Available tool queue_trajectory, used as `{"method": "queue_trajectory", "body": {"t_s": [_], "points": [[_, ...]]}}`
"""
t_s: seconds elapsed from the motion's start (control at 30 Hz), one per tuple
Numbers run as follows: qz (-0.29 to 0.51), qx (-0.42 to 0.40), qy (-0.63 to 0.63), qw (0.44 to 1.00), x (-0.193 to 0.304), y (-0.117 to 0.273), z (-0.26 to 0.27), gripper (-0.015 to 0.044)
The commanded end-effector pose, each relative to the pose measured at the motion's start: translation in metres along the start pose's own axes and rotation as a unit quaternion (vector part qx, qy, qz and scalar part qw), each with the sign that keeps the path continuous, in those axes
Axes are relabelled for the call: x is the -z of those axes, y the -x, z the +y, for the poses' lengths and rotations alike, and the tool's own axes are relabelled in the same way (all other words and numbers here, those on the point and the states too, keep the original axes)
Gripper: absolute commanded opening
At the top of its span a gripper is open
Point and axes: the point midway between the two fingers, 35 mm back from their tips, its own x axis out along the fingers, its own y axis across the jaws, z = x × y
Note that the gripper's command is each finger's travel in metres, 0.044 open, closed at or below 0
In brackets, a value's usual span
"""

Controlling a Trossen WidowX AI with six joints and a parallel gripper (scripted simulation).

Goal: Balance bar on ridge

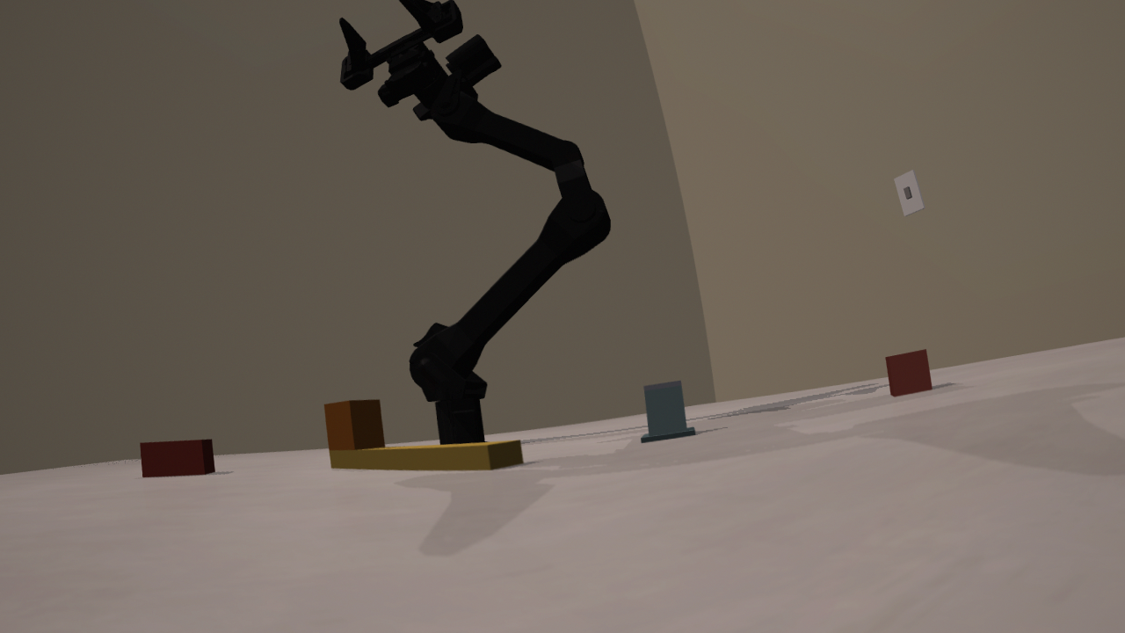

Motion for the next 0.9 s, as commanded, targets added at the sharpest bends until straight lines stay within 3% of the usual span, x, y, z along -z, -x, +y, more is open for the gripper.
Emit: {"method": "queue_trajectory", "body": {"t_s": [0.0,0.1,0.87], "points": [[0.0,0.0,-0.003,1.0,0.0,0.0,0.0,0.0374],[0.006,0.006,-0.041,0.999,0.003,-0.002,0.008,0.0315],[0.005,0.027,-0.369,0.929,-0.01,-0.039,0.073,0.0315]]}}
